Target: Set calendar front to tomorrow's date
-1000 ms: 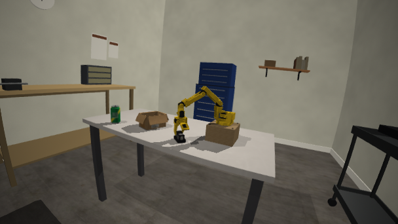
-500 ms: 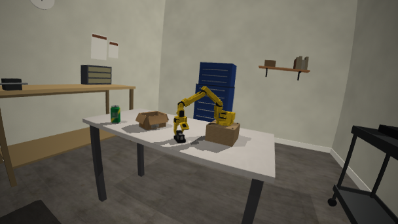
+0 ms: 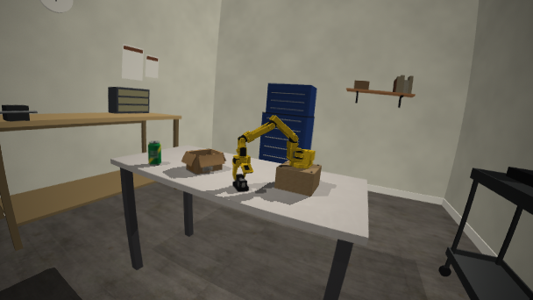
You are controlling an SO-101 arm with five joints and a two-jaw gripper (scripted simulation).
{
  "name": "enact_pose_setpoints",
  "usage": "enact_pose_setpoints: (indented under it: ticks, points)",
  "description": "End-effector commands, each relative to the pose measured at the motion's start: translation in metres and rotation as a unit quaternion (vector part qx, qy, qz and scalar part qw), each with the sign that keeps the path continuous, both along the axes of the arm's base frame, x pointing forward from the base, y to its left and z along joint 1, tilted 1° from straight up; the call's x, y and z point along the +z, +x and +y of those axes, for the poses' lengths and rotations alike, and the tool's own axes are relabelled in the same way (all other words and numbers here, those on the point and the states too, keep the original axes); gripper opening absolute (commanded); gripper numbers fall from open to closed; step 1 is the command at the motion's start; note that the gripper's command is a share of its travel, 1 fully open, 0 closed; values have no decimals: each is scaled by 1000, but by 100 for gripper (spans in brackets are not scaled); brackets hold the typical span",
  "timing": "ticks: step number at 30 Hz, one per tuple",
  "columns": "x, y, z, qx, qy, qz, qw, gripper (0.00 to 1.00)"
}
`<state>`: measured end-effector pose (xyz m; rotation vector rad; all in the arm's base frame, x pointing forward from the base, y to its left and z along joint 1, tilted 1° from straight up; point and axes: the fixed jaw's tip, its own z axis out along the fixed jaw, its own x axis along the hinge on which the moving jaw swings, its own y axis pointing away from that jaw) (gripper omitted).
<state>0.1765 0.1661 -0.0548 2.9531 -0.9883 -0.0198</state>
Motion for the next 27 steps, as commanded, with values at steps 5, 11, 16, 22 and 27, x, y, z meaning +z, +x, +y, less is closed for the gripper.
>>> enact_pose_setpoints:
  ticks: [5,11,16,22,27]
  points:
    - [8,4,4,-6,9,-9,1000,0]
    - [10,4,4,-6,9,-9,1000,0]
    - [10,4,4,-6,9,-9,1000,0]
    - [12,4,4,-6,9,-9,1000,0]
    - [18,3,3,-6,9,-9,1000,0]
